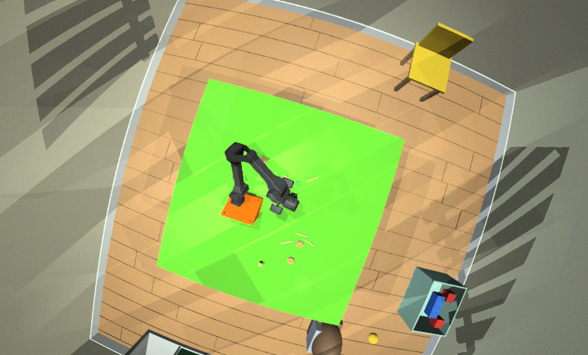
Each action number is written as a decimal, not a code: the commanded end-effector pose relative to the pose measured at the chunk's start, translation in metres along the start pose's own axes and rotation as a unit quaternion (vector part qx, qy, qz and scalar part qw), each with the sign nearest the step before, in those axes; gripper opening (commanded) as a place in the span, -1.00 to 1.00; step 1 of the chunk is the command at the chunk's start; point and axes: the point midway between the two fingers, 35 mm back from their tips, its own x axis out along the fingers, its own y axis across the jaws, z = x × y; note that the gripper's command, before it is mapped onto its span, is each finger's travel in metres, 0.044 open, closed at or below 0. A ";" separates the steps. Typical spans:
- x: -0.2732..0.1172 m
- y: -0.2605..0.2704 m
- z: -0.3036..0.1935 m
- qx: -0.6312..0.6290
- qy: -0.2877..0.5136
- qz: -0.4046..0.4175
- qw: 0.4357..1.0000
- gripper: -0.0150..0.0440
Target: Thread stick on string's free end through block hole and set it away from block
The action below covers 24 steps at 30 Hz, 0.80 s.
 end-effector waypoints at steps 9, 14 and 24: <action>-0.013 0.005 -0.011 0.001 -0.025 0.002 1.000 -0.49; -0.019 0.007 -0.015 0.002 -0.036 0.001 0.999 -0.49; -0.029 0.011 -0.023 0.004 -0.057 0.000 0.998 -0.49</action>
